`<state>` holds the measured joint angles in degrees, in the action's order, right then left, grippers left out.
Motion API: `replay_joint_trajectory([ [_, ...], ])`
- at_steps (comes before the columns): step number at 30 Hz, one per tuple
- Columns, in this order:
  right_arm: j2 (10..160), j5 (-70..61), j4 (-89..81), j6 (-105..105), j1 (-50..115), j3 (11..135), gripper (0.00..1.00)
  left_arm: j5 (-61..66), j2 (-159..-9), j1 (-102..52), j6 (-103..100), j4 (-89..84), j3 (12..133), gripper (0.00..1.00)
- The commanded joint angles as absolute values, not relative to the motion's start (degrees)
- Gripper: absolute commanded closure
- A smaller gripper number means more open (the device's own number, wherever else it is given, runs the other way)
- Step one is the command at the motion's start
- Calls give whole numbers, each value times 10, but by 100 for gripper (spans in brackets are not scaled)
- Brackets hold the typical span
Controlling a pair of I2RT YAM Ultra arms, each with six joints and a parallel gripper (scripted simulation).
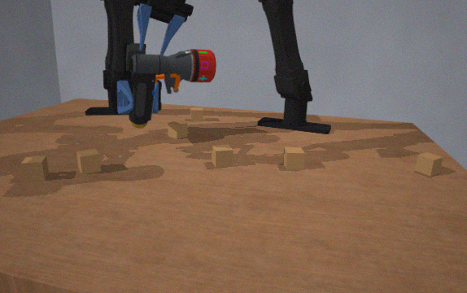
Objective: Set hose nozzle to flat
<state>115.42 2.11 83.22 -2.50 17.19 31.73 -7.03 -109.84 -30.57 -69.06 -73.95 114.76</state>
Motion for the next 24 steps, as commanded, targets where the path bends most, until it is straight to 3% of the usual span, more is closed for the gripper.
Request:
replay_joint_trajectory([
  [1,1122,20,900,-17,176,329,64,-80,-1093,-316,-694,-771,1180,63],
  [24,1122,20,900,-17,176,329,64,-84,-1103,-314,-699,-851,1270,63],
])
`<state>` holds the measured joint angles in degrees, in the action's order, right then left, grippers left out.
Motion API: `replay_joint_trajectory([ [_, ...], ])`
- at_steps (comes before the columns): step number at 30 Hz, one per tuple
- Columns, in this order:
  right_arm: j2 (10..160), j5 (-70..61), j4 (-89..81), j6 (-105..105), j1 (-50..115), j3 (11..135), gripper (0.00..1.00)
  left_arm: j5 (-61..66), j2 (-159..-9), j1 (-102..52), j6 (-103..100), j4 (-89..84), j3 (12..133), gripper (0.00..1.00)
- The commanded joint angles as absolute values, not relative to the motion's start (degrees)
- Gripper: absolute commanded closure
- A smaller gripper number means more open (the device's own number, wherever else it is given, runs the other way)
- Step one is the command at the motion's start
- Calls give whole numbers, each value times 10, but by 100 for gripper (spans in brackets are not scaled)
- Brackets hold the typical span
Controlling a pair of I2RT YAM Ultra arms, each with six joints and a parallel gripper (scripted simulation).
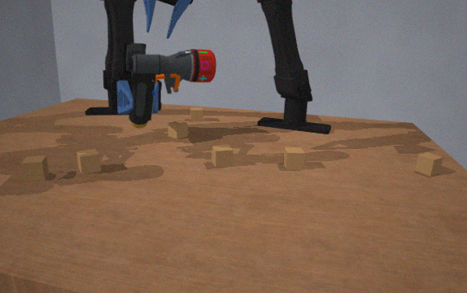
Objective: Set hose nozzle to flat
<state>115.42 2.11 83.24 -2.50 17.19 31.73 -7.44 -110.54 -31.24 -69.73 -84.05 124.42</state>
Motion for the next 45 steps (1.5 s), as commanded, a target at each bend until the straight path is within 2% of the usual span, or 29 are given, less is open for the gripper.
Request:
replay_joint_trajectory([
  [1,1122,20,900,-17,176,329,64,-84,-1105,-315,-700,-851,1270,63],
  [10,1122,20,900,-17,176,329,64,-81,-1069,-289,-640,-779,1214,63],
  [21,1122,20,900,-17,176,329,64,-74,-955,-217,-437,-581,1107,63],
  [24,1122,20,900,-17,176,329,64,-73,-944,-209,-422,-570,1116,63],
  [29,1122,20,900,-17,176,329,64,-64,-862,-167,-318,-438,1036,63],
  [41,1122,20,900,-17,176,329,64,-56,-744,-95,-165,-315,1042,63],
  [42,1122,20,900,-17,176,329,64,-47,-727,-82,-122,-241,999,63],
  [45,1122,20,900,-17,176,329,64,-49,-676,-67,-85,-224,1025,63],
])
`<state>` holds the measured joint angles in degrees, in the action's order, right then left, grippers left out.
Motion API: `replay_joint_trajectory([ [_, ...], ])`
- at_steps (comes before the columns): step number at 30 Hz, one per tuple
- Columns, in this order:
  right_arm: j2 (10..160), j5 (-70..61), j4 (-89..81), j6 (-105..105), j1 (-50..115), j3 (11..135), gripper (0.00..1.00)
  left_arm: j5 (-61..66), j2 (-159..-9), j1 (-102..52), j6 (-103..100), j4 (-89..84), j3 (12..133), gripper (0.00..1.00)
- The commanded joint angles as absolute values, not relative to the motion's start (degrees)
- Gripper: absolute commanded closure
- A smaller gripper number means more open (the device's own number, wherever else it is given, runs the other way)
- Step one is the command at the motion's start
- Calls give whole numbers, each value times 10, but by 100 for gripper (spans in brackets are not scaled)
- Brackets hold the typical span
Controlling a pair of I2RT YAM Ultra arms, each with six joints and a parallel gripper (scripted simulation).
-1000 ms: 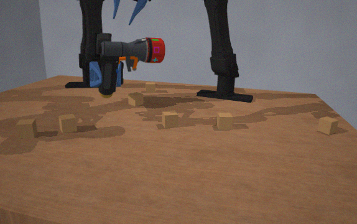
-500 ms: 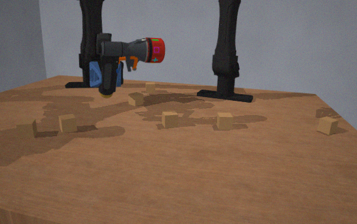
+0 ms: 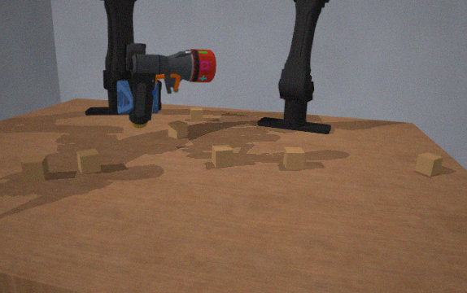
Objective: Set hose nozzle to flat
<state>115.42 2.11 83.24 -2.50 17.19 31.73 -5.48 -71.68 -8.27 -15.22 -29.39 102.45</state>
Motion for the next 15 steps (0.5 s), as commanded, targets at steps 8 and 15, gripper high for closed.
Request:
replay_joint_trajectory([
  [8,1122,20,900,-17,176,329,64,-33,-593,-24,30,-71,979,63],
  [15,1122,20,900,-17,176,329,64,7,-595,11,-12,-17,860,63],
])
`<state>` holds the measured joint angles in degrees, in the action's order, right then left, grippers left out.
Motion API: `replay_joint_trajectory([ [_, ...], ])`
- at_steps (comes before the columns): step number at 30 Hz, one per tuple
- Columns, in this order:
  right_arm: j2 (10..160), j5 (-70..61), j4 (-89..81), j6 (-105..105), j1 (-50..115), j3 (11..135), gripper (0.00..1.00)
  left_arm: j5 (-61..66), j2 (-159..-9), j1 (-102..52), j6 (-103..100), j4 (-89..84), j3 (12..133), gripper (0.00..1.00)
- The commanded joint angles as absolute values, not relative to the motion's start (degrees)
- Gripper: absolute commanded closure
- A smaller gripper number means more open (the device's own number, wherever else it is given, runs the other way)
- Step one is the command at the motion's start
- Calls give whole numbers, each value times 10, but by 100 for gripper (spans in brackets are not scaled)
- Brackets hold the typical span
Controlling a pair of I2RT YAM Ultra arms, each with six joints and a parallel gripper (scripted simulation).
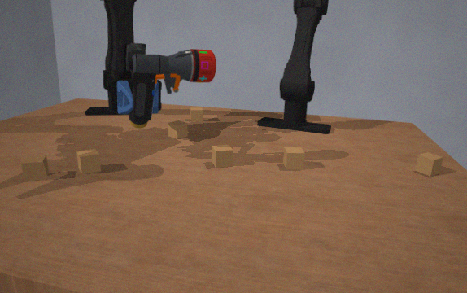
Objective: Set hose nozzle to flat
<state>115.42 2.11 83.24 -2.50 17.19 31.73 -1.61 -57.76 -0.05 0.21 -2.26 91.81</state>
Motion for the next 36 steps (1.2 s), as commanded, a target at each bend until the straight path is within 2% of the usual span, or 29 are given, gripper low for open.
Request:
replay_joint_trajectory([
  [1,1122,20,900,-17,176,329,64,6,-598,8,-10,3,841,63],
  [8,1122,20,900,-17,176,329,64,11,-608,0,-5,24,716,63],
  [9,1122,20,900,-17,176,329,64,10,-600,-1,-1,16,656,63],
  [11,1122,20,900,-17,176,329,64,10,-592,-2,-1,28,651,63],
  [12,1122,20,900,-17,176,329,64,9,-593,-3,1,19,582,63],
  [36,1105,21,885,-18,177,331,64,0,-595,-5,1,31,621,63],
])
